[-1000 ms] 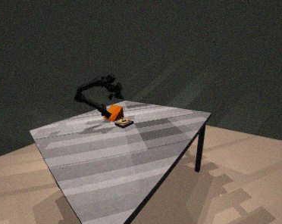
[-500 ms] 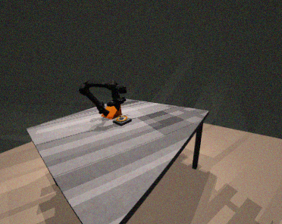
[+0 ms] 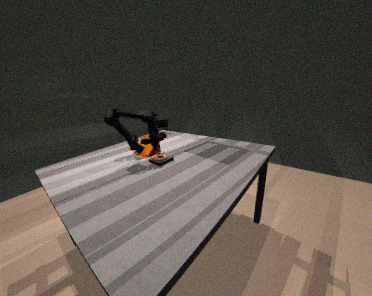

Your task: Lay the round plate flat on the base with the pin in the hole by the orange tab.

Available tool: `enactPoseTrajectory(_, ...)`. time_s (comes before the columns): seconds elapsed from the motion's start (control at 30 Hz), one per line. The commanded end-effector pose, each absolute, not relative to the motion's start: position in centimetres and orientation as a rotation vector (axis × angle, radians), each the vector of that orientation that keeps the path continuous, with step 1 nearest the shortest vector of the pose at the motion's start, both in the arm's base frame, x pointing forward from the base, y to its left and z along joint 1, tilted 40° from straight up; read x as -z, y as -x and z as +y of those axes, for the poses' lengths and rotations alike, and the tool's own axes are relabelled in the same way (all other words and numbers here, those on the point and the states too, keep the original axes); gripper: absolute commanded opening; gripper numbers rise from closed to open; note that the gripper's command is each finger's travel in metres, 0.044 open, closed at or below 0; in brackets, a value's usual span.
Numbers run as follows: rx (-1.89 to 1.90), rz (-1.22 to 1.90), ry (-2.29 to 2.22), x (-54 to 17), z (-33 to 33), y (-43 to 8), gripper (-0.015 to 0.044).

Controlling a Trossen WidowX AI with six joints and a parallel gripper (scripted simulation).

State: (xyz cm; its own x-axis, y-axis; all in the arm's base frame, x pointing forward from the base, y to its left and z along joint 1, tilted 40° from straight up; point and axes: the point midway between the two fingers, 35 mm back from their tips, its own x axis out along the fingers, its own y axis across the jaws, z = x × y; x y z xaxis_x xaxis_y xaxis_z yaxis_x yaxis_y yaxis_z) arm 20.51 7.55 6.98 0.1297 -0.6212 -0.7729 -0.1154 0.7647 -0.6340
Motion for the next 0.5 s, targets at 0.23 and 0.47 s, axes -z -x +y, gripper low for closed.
enactPoseTrajectory(0.23, 0.411, 1.418, 0.663, -5.0, 5.6, -20.6, 0.0)
enactPoseTrajectory(0.47, 0.411, 1.418, 0.662, -4.5, 6.3, -20.6, 0.0)
